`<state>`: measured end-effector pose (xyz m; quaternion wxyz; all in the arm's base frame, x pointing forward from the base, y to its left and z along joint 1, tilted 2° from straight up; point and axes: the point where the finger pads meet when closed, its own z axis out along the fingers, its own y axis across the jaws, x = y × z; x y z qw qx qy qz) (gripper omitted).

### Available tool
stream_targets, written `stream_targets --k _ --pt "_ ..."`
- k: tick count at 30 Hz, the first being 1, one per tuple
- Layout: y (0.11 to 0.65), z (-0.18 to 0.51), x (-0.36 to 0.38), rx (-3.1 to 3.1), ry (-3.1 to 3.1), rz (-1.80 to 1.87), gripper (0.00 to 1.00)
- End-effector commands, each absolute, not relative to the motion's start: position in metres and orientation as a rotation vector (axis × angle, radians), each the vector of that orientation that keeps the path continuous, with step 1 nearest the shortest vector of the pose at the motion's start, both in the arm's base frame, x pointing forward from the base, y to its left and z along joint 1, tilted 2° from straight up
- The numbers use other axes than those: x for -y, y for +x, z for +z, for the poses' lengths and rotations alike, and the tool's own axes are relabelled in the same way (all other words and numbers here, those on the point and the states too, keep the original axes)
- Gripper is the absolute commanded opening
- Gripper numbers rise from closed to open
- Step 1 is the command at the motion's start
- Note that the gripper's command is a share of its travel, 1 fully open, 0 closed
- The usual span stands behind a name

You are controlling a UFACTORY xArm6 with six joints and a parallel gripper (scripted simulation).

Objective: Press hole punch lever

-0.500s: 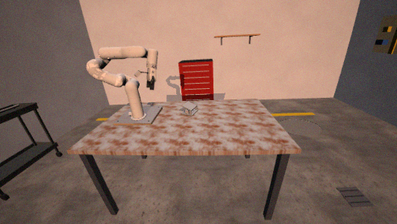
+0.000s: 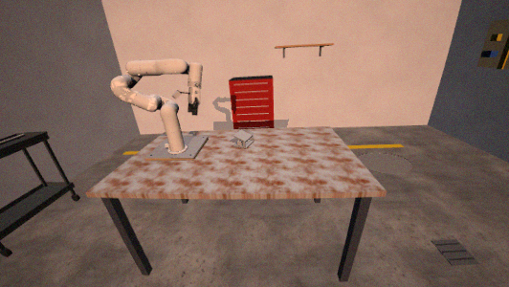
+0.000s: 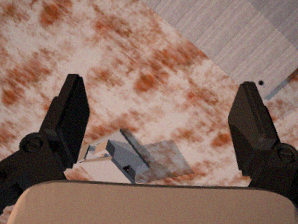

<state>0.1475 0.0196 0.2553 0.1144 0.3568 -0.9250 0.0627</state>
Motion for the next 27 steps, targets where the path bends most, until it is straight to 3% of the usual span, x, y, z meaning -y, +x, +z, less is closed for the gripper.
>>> stream_targets --k 1,6,27 --pt "0.148 0.256 -0.02 2.714 1.047 0.184 1.0" --pt "0.156 0.256 -0.024 2.739 1.009 0.186 1.0" --pt "0.276 0.228 -0.092 3.033 0.368 0.159 1.0"
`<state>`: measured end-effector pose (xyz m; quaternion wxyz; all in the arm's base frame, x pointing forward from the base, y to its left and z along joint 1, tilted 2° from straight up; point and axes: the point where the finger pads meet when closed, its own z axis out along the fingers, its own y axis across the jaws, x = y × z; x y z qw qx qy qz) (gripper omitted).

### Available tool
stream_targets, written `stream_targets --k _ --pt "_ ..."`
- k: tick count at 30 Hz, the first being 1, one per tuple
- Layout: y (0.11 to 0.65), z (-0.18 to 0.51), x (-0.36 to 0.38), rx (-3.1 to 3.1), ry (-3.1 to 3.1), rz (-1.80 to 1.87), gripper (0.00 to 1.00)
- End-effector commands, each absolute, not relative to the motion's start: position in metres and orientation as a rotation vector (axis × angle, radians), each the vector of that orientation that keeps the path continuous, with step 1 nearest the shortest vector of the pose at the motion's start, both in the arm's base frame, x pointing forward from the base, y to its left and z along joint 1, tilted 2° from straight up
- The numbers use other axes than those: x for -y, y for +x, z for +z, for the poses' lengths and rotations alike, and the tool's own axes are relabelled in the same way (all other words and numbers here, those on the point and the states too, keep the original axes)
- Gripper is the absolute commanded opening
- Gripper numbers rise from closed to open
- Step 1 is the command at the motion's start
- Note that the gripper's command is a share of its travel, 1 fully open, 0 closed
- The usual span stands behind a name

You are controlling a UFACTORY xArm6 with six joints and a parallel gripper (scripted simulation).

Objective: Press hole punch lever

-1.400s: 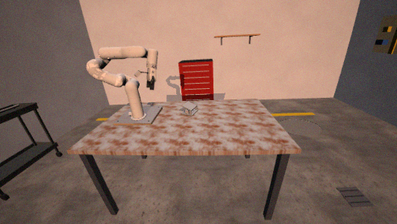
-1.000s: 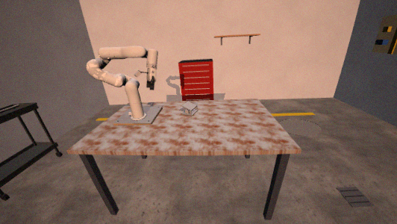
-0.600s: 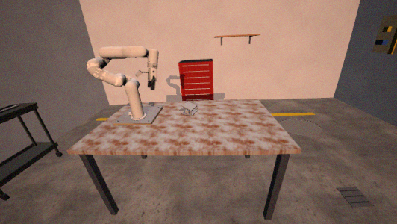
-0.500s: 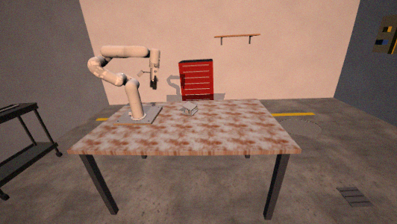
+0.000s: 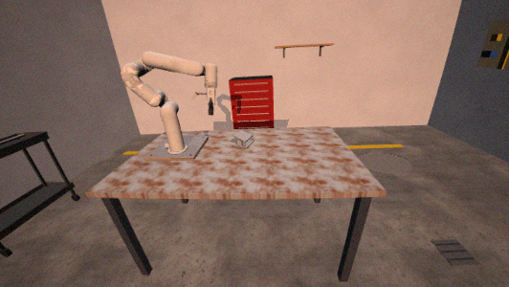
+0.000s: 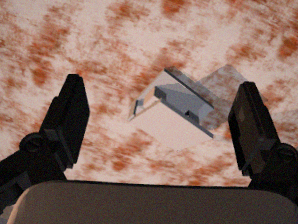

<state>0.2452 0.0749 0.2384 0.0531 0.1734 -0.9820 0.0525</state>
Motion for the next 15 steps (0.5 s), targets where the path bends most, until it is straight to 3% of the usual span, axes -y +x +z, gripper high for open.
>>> stream_targets --k 1,15 --pt "0.282 0.226 -0.095 3.042 0.337 0.155 1.0" --pt "0.346 0.188 -0.135 3.123 -0.095 0.093 1.0"
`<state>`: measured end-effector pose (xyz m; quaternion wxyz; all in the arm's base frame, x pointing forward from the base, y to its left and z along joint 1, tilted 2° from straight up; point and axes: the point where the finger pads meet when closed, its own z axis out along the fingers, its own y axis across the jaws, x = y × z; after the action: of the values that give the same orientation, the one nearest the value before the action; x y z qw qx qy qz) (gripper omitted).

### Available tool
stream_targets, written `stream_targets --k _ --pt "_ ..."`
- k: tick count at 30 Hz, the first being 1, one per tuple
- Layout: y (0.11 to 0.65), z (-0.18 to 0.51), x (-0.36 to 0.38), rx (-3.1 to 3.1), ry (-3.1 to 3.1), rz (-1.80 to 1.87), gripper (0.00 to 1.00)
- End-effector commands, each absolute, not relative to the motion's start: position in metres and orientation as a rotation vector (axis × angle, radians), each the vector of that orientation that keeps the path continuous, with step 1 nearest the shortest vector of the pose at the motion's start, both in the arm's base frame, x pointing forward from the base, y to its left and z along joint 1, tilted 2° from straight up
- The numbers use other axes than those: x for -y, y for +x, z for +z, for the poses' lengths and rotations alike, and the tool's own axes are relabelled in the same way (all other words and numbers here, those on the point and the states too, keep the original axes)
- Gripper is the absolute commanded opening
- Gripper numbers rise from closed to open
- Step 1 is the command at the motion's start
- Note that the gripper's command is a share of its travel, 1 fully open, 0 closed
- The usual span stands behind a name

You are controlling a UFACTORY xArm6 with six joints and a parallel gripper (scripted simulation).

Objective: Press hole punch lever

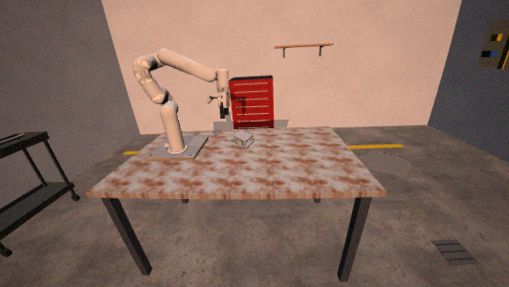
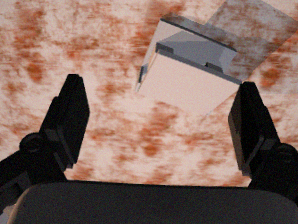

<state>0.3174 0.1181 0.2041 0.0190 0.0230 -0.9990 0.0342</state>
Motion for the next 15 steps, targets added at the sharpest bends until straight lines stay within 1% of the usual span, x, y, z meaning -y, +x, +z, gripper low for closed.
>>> stream_targets --k 1,9,15 --pt "0.351 0.184 -0.138 3.126 -0.129 0.087 1.0" --pt "0.385 0.155 -0.159 3.133 -0.397 0.038 1.0" --pt "0.389 0.15 -0.162 3.132 -0.434 0.031 1.0"
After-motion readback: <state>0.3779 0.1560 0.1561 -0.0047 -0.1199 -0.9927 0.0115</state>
